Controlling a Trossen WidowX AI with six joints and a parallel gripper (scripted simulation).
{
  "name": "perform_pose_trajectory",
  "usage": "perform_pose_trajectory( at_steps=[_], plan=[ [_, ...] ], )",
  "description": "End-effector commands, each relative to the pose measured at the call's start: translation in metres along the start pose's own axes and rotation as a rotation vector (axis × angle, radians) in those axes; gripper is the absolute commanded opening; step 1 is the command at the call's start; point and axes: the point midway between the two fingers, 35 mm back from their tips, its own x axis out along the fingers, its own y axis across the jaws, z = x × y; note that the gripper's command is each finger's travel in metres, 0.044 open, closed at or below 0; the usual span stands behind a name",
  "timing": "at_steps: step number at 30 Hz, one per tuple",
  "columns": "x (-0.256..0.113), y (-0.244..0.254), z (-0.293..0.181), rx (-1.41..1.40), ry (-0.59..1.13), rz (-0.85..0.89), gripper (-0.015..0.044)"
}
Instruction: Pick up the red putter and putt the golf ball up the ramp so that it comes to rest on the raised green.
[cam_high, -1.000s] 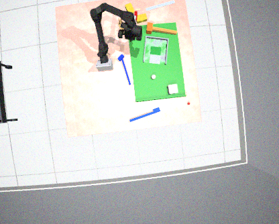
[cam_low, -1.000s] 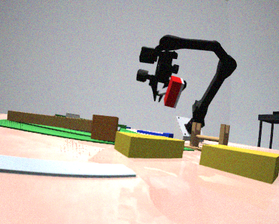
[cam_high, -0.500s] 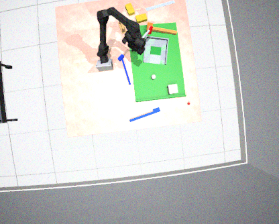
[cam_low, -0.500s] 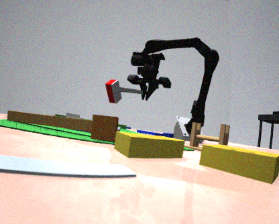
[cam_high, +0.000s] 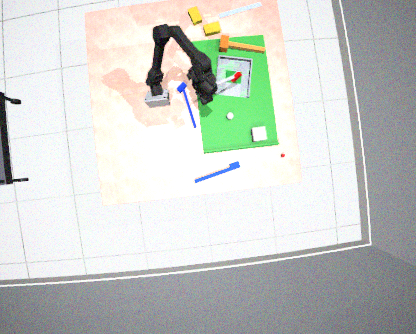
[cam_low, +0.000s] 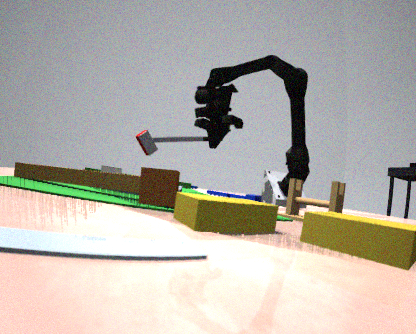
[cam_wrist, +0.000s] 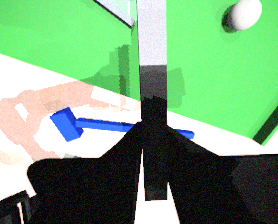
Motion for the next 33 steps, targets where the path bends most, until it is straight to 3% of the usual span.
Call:
perform_pose_trajectory(
  at_steps=[1,19,33],
  plan=[
    [0.000,-0.021,-0.016,0.117,0.008,0.001,0.0000],
    [0.010,-0.089,-0.095,0.577,0.052,0.035,0.0000],
    [0.038,-0.090,-0.098,0.592,0.053,0.037,0.0000]
  ],
)
